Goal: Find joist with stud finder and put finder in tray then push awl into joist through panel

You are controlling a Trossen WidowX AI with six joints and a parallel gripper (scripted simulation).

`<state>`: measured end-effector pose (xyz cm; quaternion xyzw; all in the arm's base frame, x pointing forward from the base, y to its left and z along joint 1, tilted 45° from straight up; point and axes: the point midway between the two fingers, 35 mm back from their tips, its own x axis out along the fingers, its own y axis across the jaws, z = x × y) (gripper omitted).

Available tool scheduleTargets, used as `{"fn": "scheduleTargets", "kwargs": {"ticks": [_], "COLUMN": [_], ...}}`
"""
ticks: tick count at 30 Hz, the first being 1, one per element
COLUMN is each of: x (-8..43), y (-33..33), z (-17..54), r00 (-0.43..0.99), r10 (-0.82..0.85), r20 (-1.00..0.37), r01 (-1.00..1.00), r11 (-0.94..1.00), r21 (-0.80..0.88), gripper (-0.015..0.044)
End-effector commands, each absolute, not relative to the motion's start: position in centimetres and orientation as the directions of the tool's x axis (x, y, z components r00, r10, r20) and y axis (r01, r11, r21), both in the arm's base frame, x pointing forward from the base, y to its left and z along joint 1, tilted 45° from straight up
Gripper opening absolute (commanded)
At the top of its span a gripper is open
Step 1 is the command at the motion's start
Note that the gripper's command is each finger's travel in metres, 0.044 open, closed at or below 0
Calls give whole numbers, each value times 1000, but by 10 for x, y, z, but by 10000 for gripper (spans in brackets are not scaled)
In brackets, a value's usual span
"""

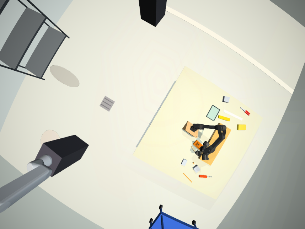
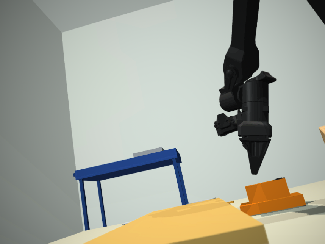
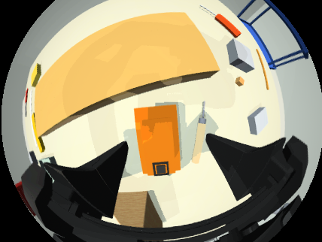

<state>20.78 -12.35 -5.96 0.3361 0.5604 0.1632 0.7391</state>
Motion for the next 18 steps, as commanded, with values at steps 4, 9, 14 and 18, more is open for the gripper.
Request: {"fn": "scheduleTargets", "kwargs": {"ticks": [4, 9, 14, 18], "x": [204, 203, 203, 204], "y": [-118, -114, -112, -109], "z": [-60, -57, -55, -59], "r00": [300, 300, 300, 300], "r10": [638, 639, 639, 639], "r20": [-709, -708, -708, -708], "r01": [126, 126, 126, 126], "r11": [710, 710, 709, 709], "r21": [693, 693, 693, 693], "gripper": [440, 440, 440, 440]}}
